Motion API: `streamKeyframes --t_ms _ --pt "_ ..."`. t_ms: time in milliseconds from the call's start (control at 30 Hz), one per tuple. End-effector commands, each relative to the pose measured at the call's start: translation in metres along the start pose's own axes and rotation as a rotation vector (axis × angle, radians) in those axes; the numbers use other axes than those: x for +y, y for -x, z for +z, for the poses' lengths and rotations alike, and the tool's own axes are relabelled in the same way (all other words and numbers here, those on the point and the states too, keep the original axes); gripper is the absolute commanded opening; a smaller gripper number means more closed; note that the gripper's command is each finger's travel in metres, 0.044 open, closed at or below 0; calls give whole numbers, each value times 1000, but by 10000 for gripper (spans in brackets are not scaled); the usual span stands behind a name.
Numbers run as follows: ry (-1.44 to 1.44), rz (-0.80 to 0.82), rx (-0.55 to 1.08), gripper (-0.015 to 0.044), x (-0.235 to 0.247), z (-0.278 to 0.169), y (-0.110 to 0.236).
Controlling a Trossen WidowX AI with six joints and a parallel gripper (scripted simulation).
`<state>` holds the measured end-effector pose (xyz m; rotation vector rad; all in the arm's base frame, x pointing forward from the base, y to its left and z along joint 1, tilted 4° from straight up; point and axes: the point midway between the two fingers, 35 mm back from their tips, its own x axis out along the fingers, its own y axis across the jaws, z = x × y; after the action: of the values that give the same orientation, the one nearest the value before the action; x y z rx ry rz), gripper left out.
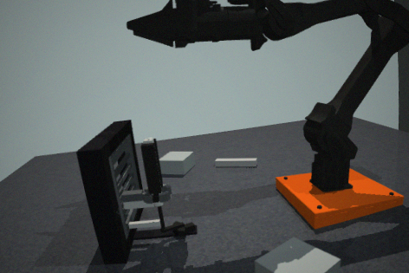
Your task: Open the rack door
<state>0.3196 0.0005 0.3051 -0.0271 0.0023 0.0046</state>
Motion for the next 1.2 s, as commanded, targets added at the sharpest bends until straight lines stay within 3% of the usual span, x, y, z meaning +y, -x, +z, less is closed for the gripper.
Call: streamKeyframes --t_ms 0,100,633,1167 --pt "-1 0 4 374 0 0 0" --pt "-10 7 57 299 2 -4 -7" --pt "-60 40 423 299 18 -37 -39" --pt "-92 40 790 299 34 -71 -50"
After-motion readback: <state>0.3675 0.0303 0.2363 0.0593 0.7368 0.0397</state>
